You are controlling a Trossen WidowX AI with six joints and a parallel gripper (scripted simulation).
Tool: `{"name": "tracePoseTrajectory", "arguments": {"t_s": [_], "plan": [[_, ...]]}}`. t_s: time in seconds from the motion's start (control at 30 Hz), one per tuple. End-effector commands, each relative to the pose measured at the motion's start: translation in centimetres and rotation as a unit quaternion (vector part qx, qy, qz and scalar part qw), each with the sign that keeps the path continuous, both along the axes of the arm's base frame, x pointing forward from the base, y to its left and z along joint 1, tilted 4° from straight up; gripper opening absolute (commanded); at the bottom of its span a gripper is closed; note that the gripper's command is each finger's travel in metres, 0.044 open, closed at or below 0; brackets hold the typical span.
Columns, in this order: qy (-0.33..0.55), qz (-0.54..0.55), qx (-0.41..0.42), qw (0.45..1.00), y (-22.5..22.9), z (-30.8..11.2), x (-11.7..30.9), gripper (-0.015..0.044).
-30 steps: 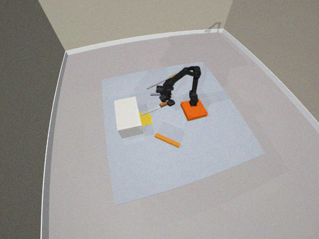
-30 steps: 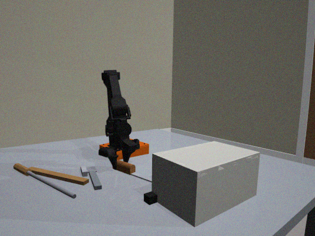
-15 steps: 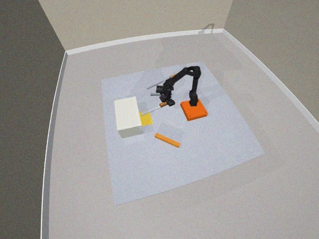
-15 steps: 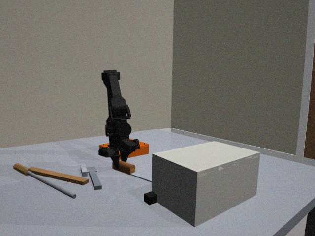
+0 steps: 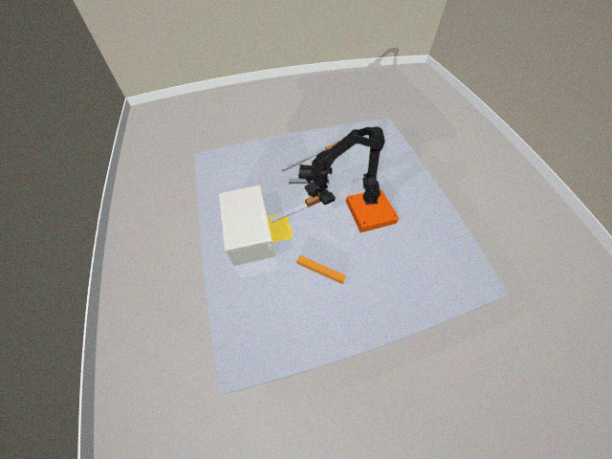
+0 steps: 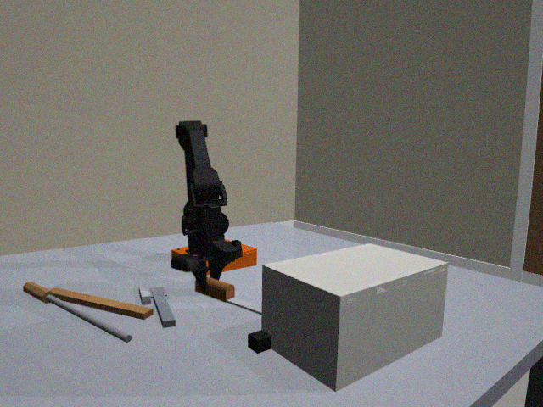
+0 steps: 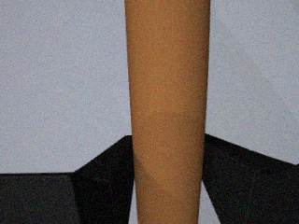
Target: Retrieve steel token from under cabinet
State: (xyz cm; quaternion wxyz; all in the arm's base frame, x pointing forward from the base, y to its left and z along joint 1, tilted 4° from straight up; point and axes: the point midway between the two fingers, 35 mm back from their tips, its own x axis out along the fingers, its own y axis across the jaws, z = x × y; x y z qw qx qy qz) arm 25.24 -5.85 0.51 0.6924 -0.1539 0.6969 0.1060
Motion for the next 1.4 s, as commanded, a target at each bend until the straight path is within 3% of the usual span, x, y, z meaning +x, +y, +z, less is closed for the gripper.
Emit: {"name": "tracePoseTrajectory", "arguments": {"t_s": [0.0,1.37], "plan": [[0.0,0.0,-0.001,1.0,0.2,0.0,0.7,0.0],[-0.001,0.0,-0.001,1.0,2.1,0.0,5.7,0.0]]}}
